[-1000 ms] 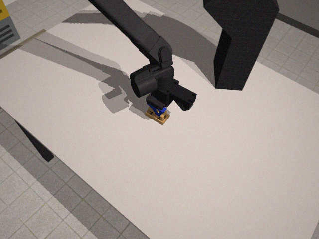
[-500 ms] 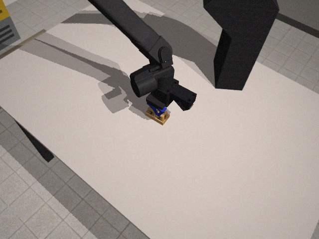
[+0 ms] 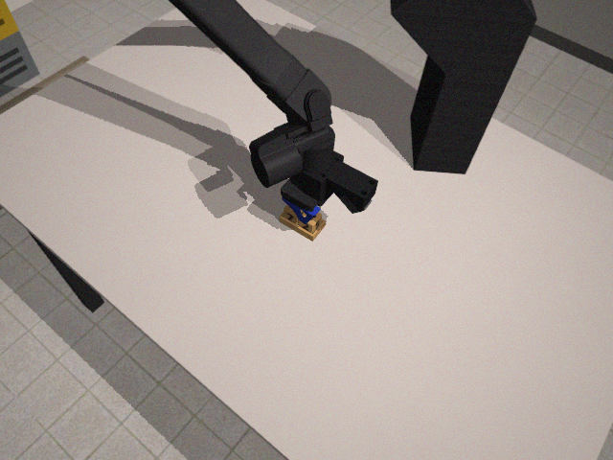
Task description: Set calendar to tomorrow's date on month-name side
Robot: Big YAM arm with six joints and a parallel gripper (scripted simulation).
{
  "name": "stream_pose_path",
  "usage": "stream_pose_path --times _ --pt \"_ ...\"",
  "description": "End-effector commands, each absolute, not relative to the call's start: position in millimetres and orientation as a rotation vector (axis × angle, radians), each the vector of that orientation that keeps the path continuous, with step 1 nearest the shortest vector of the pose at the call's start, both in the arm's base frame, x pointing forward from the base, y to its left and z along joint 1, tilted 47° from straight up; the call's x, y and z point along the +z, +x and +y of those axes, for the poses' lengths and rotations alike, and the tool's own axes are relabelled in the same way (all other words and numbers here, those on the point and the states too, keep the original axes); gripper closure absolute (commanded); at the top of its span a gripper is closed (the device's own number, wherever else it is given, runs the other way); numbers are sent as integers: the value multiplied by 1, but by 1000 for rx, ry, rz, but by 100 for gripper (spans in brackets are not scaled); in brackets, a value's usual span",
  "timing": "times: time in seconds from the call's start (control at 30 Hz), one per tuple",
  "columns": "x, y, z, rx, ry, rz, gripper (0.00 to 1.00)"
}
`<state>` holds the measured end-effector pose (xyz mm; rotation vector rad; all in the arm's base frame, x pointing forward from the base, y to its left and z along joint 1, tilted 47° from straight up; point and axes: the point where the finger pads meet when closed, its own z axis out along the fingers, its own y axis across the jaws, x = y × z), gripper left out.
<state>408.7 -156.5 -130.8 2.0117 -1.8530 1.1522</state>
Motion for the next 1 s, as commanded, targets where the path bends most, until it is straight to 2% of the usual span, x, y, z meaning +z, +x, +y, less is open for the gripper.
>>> stream_pose_path --times 0.0,0.97 --pt "-129 408 -161 1155 2009 -1850 53" --pt "-132 402 -160 1140 2013 -1846 53"
